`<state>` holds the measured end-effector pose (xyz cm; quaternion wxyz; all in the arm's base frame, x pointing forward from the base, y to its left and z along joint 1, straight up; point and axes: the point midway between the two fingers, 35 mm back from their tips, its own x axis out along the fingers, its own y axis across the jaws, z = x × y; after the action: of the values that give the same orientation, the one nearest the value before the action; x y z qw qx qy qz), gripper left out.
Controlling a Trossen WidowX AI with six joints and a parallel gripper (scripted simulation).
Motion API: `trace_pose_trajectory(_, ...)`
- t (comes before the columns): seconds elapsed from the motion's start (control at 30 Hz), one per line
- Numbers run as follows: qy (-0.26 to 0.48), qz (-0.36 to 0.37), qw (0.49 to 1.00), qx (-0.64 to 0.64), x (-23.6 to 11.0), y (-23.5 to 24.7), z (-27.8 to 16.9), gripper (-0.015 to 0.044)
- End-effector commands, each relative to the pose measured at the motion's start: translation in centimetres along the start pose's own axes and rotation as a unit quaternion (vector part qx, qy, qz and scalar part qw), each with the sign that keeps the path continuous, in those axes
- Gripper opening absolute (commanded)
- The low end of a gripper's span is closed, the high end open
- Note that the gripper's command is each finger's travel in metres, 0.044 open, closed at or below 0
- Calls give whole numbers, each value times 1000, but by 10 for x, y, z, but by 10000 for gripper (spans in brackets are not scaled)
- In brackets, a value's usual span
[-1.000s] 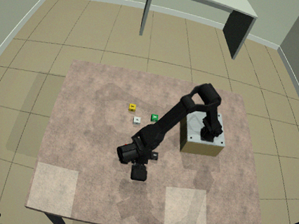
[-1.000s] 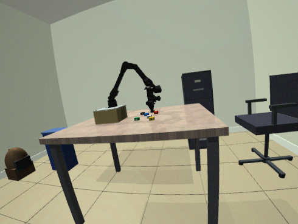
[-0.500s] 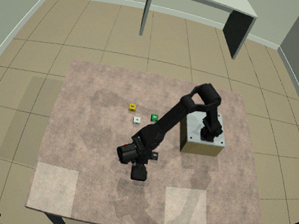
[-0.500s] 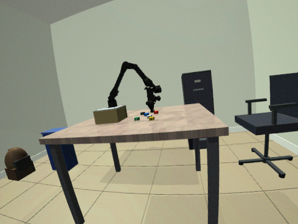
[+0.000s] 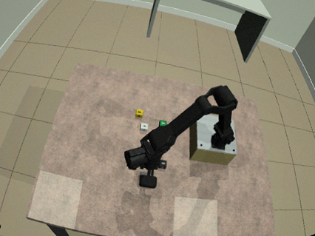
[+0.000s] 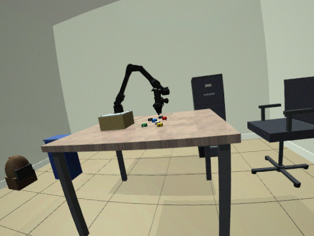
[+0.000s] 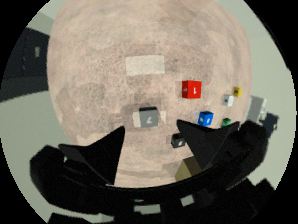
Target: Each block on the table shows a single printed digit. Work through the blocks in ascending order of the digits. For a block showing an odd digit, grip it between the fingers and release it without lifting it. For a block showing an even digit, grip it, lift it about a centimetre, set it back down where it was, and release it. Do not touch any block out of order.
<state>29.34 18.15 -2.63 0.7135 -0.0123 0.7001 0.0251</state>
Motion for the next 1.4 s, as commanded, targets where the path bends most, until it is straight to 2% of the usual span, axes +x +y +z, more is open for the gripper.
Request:
trace_pose_trajectory(0.0, -5, 1, 1000, 2, -10, 1, 3, 400)
trace_pose_trajectory(0.07, -5, 2, 1000, 2, -23, 2, 4, 348)
trace_pose_trajectory(0.2, -5, 2, 1000, 2, -88, 1, 3, 242)
trace_pose_trajectory(0.37, -5, 2, 1000, 2, -91, 1, 2, 120)
trace_pose_trajectory(0.7, -5, 2, 1000, 1, -91, -4, 3, 120)
trace_pose_trajectory(1.07, -4, -4, 1000, 0, -91, -134, -9, 120)
trace_pose_trajectory(1.23, -4, -6, 1000, 2, -91, -146, -13, 120)
trace_pose_trajectory(1.3, -5, -6, 1000, 2, -77, -146, -11, 172)
trace_pose_trajectory(1.37, -4, -6, 1000, 2, -39, -146, -10, 225)
